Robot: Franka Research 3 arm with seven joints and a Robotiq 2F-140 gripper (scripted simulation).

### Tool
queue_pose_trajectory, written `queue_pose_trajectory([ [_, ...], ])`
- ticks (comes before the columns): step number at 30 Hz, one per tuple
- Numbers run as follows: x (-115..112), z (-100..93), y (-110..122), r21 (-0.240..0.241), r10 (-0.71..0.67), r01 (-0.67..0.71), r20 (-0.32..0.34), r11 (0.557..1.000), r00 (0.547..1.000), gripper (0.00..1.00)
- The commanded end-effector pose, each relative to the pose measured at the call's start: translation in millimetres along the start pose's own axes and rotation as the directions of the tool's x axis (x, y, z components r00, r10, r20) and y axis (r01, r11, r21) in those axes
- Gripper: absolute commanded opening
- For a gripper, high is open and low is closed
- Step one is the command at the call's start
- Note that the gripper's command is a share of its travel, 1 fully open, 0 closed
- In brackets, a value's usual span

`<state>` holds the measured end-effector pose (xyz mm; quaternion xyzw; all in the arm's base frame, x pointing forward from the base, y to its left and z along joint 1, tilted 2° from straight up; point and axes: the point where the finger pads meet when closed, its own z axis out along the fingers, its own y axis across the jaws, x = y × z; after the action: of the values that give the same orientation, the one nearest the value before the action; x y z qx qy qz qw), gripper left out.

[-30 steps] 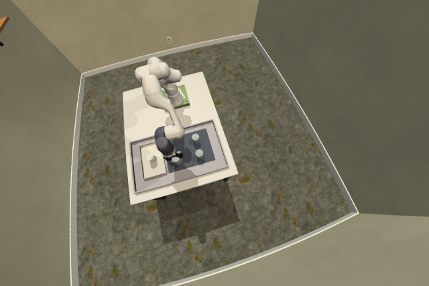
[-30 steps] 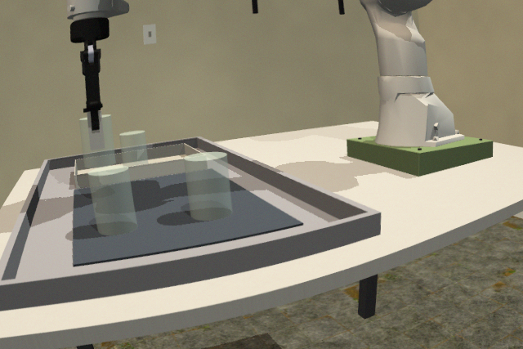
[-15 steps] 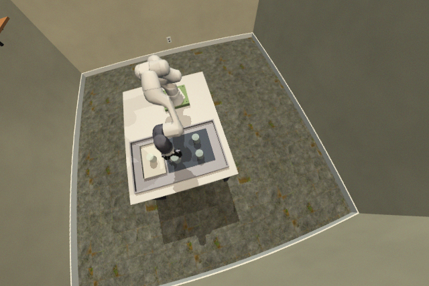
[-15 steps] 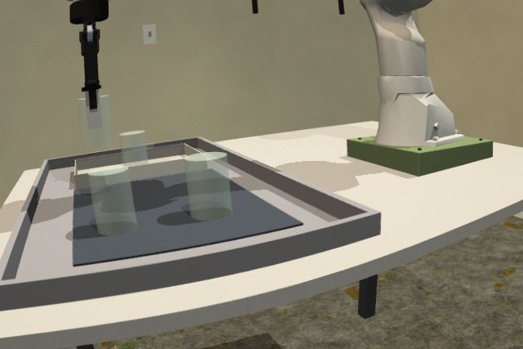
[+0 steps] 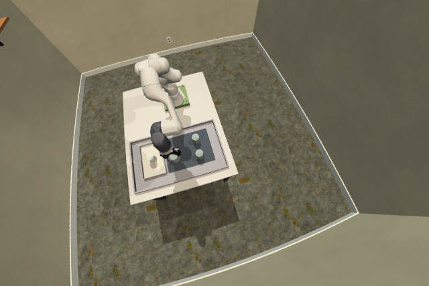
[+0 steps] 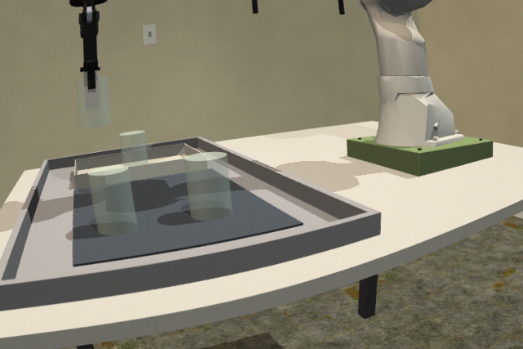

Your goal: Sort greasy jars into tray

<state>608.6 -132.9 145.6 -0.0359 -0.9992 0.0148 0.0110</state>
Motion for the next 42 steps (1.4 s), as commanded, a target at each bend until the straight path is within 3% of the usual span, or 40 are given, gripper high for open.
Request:
queue_pose_trajectory([
  [1,2.6,-10.8,2.0,-0.005,-0.006,0.006,-0.009,1.000,1.000,0.00],
  [4,2.6,-13.4,1.9,-0.005,-0.006,0.006,-0.009,1.000,1.000,0.00],
  [42,-2.0,-12.8,-111.3,-0.005,-0.006,0.006,-0.009,1.000,1.000,0.00],
])
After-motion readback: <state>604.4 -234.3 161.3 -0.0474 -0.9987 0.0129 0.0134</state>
